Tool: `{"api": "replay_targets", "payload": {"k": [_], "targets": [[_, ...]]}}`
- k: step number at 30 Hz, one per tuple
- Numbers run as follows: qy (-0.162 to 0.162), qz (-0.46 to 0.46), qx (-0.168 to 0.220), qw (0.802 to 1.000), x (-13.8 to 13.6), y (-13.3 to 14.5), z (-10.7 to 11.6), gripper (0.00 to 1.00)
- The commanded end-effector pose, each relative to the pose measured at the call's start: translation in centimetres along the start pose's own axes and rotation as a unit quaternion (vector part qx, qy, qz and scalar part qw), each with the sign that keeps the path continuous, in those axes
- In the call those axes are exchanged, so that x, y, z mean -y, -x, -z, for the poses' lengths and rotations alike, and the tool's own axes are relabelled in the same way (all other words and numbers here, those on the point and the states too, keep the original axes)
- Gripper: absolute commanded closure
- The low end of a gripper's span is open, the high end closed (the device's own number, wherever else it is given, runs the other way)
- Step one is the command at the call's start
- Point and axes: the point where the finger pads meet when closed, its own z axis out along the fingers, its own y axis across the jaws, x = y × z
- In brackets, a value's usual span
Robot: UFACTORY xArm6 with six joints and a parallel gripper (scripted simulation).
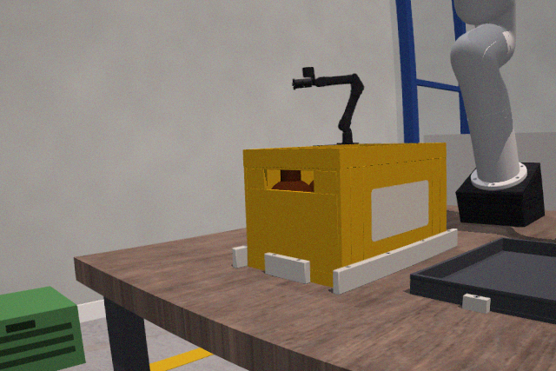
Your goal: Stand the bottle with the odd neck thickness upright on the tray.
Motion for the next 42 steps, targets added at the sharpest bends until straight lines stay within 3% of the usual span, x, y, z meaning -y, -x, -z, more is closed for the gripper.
{"api": "replay_targets", "payload": {"k": [1,7,9,10,24,26,27,42], "targets": [[-0.006,-0.027,-0.015,1.000,0.9,-3.9,1.5,0.00],[-0.011,-0.063,-0.035,0.997,1.5,-8.9,3.4,0.00],[-0.011,-0.063,-0.035,0.997,1.5,-8.9,3.4,0.00],[-0.014,-0.081,-0.045,0.996,1.6,-11.4,4.3,0.00],[-0.027,-0.164,-0.088,0.982,0.8,-22.0,9.2,0.00],[-0.027,-0.164,-0.088,0.982,0.8,-22.0,9.2,0.00],[-0.029,-0.182,-0.098,0.978,0.3,-24.2,10.4,0.00],[-0.043,-0.269,-0.140,0.952,-3.1,-33.7,16.2,0.00]]}}
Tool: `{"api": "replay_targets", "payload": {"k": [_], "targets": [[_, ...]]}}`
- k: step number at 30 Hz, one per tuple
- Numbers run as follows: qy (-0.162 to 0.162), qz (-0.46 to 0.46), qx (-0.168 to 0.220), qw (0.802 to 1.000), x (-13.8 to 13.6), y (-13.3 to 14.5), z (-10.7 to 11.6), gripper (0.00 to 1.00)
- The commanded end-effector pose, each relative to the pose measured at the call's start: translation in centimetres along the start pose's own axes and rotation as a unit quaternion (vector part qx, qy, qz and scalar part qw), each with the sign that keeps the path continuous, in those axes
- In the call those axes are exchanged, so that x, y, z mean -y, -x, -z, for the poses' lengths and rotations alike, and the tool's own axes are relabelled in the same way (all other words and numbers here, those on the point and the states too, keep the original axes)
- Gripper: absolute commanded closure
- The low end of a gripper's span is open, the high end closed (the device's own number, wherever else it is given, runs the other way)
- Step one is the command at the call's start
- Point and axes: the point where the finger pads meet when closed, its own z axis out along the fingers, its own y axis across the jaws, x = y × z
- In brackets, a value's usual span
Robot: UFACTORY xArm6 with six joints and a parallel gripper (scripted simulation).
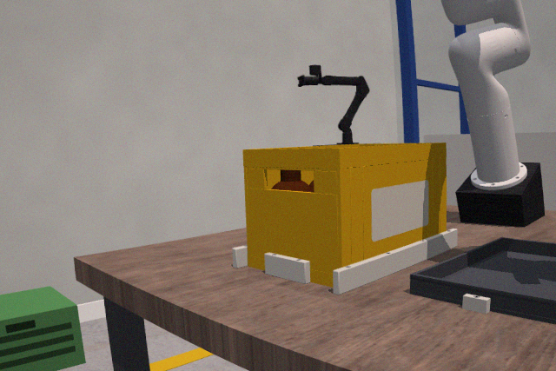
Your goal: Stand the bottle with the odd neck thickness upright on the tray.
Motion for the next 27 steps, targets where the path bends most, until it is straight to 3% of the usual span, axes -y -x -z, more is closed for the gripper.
{"api": "replay_targets", "payload": {"k": [1,2,16,18,19,27], "targets": [[-0.005,-0.018,-0.008,1.000,0.5,-2.4,1.0,0.00],[-0.008,-0.039,-0.018,0.999,0.7,-4.8,1.7,0.00],[-0.022,-0.134,-0.061,0.989,0.1,-15.6,5.8,0.00],[-0.022,-0.134,-0.061,0.989,0.1,-15.6,5.8,0.00],[-0.026,-0.156,-0.070,0.985,-0.4,-17.8,6.7,0.00],[-0.034,-0.211,-0.093,0.972,-2.1,-23.3,9.3,0.00]]}}
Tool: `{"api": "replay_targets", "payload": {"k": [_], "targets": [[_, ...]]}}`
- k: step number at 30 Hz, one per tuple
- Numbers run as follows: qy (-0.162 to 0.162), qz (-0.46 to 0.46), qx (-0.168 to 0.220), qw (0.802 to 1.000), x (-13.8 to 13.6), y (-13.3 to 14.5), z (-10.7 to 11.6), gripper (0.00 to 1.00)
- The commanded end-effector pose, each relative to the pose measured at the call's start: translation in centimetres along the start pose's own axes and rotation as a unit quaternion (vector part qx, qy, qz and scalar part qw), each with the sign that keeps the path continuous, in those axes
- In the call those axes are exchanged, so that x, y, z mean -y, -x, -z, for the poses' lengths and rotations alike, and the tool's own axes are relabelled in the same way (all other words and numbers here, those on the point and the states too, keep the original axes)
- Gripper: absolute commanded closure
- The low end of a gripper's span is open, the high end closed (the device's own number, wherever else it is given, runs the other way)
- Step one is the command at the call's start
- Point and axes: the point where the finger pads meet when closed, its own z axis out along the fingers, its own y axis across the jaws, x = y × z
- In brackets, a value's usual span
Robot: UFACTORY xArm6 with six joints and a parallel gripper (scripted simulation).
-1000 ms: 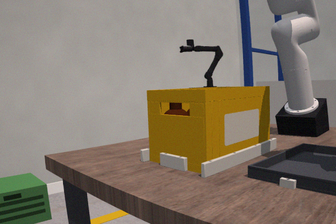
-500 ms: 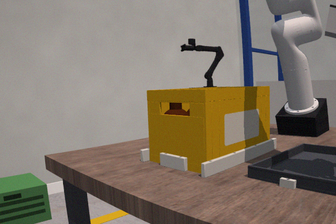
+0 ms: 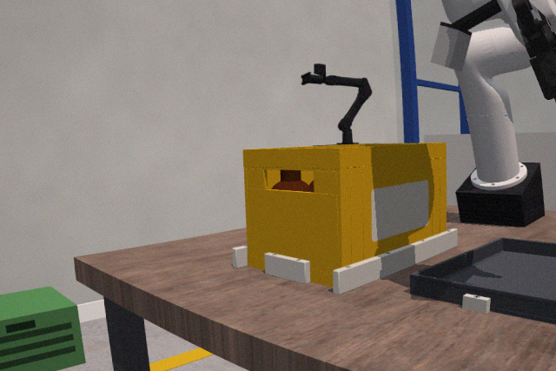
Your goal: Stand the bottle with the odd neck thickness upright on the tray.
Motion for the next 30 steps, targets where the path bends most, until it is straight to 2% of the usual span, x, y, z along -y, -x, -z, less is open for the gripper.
{"api": "replay_targets", "payload": {"k": [1,6,8,9,15,23,25,26,30], "targets": [[-0.008,-0.037,-0.015,0.999,0.4,-4.1,1.4,0.00],[-0.014,-0.077,-0.031,0.996,0.3,-8.2,2.6,0.00],[-0.014,-0.077,-0.031,0.996,0.3,-8.2,2.6,0.00],[-0.017,-0.101,-0.040,0.994,0.0,-10.5,3.4,0.00],[-0.024,-0.145,-0.057,0.988,-0.8,-14.7,4.8,0.00],[-0.034,-0.214,-0.082,0.973,-2.9,-20.7,7.1,0.00],[-0.034,-0.214,-0.082,0.973,-2.9,-20.7,7.1,0.00],[-0.038,-0.239,-0.091,0.966,-3.9,-22.8,7.9,0.00],[-0.043,-0.267,-0.100,0.957,-5.1,-24.9,8.9,0.00]]}}
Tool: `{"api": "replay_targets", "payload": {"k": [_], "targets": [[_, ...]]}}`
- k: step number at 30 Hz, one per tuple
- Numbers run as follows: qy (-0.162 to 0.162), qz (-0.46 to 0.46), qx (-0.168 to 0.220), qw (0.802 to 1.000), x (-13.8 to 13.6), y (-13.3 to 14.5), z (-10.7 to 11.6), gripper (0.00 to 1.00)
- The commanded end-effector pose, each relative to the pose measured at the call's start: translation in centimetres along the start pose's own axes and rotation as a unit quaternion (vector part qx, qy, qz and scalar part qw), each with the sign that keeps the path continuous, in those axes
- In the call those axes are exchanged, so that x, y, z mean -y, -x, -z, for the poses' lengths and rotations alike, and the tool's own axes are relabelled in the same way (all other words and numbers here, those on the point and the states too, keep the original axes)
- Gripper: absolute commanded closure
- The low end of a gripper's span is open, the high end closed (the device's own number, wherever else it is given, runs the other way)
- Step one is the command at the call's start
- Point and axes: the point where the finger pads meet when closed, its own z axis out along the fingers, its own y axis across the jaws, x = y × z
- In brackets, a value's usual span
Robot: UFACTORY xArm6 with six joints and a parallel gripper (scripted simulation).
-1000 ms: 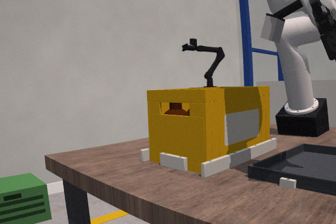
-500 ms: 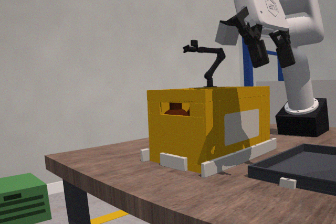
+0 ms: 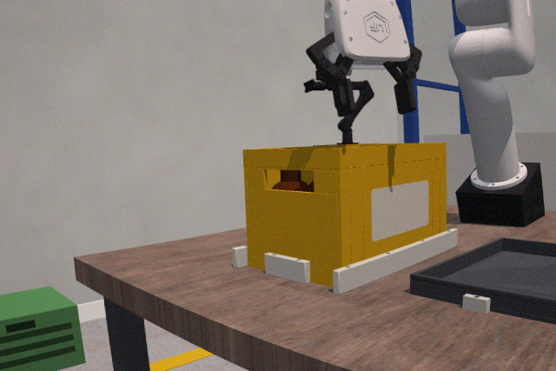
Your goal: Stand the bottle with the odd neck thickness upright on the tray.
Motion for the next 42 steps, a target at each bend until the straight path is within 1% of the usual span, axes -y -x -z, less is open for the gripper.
{"api": "replay_targets", "payload": {"k": [1,10,12,14,19,22,29,30,42], "targets": [[-0.009,-0.044,-0.014,0.999,0.2,-4.2,1.1,0.00],[-0.021,-0.131,-0.042,0.990,-1.0,-11.3,2.8,0.00],[-0.021,-0.131,-0.042,0.990,-1.0,-11.3,2.8,0.00],[-0.027,-0.167,-0.053,0.984,-1.8,-14.0,3.4,0.00],[-0.033,-0.208,-0.065,0.975,-3.0,-17.0,4.2,0.00],[-0.034,-0.219,-0.068,0.973,-3.4,-17.8,4.4,0.00],[-0.034,-0.221,-0.068,0.972,-3.4,-17.9,4.4,0.00],[-0.034,-0.221,-0.068,0.972,-3.4,-17.9,4.4,1.00],[-0.034,-0.221,-0.068,0.972,-3.4,-17.9,4.4,1.00]]}}
